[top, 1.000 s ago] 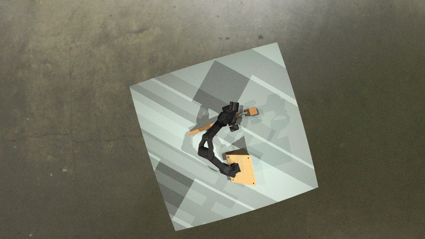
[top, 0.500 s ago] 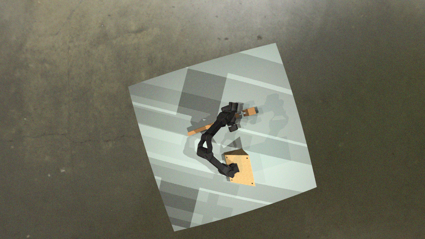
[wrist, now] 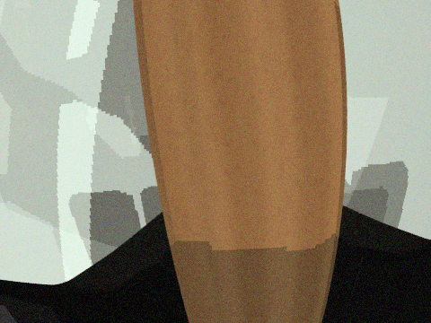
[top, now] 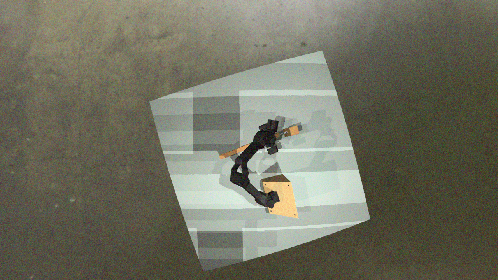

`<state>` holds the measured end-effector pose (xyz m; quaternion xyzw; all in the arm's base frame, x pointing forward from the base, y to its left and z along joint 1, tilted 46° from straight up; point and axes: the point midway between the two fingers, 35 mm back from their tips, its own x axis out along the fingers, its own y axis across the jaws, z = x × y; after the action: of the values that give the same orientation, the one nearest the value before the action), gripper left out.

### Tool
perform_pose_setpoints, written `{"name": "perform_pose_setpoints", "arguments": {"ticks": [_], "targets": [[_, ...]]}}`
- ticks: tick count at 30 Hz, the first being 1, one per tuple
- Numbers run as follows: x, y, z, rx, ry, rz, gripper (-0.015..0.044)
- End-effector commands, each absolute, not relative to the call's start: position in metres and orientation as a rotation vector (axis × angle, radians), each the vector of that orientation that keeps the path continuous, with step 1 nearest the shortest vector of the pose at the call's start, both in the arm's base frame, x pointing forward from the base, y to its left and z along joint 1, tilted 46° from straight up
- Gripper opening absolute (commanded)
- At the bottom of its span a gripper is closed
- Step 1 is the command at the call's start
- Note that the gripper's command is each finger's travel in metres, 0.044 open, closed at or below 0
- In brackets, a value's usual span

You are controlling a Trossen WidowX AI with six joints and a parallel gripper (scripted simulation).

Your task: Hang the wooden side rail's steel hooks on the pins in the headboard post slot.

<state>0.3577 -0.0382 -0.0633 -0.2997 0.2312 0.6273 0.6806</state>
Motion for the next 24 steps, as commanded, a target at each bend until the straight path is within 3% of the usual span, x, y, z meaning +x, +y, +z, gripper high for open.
{"name": "perform_pose_setpoints", "arguments": {"ticks": [1, 24], "targets": [[0.3585, -0.0442, -0.0631, -0.679, 0.523, 1.397, 0.0000], [0.3575, -0.0454, -0.0654, -0.679, 0.523, 1.397, 0.0000]]}}
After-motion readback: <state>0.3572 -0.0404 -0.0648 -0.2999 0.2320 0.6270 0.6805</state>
